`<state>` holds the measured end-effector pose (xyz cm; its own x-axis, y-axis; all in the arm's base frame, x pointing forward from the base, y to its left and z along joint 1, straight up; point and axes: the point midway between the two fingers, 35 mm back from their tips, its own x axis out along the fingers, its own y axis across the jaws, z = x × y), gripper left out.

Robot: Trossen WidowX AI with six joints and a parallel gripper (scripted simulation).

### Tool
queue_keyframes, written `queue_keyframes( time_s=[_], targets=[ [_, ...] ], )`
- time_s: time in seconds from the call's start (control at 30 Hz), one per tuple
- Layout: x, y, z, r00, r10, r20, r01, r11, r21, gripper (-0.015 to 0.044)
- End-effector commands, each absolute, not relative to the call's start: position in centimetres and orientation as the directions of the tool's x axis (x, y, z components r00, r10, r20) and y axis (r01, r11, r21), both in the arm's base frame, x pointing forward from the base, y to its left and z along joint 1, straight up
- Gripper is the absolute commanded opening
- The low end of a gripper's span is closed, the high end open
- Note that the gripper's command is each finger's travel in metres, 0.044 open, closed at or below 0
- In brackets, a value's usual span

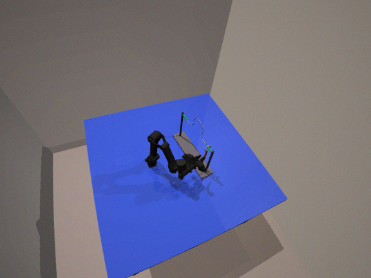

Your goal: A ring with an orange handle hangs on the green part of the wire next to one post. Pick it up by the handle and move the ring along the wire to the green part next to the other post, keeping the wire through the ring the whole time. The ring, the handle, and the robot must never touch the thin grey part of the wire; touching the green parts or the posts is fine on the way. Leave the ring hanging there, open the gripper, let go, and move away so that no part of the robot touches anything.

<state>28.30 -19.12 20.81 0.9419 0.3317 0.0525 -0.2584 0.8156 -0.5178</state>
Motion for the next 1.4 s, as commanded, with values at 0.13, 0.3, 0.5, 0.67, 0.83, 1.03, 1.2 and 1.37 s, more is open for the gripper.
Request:
queue_keyframes(
  time_s=[0.13,0.3,0.5,0.67,0.83,1.03,1.2,1.37],
  targets=[
    [24.6,-19.3,11.2,0.964,0.265,-0.002,-0.248,0.897,-0.365,0.016],
    [22.7,-18.6,8.5,0.967,0.255,-0.009,-0.243,0.907,-0.344,0.016],
    [22.4,-18.5,8.3,0.966,0.259,-0.008,-0.245,0.902,-0.355,0.016],
    [23.0,-18.6,8.7,0.971,0.24,-0.011,-0.231,0.92,-0.318,0.016],
    [24.3,-18.6,9.7,0.979,0.204,-0.013,-0.201,0.949,-0.241,0.016],
    [26.5,-18.0,12.3,0.991,0.137,-0.001,-0.137,0.987,-0.087,0.016],
    [27.3,-17.6,13.5,0.994,0.11,0.01,-0.11,0.994,-0.02,0.016],
    [27.3,-17.6,13.5,0.994,0.11,0.01,-0.11,0.994,-0.02,0.016]
  ],
)
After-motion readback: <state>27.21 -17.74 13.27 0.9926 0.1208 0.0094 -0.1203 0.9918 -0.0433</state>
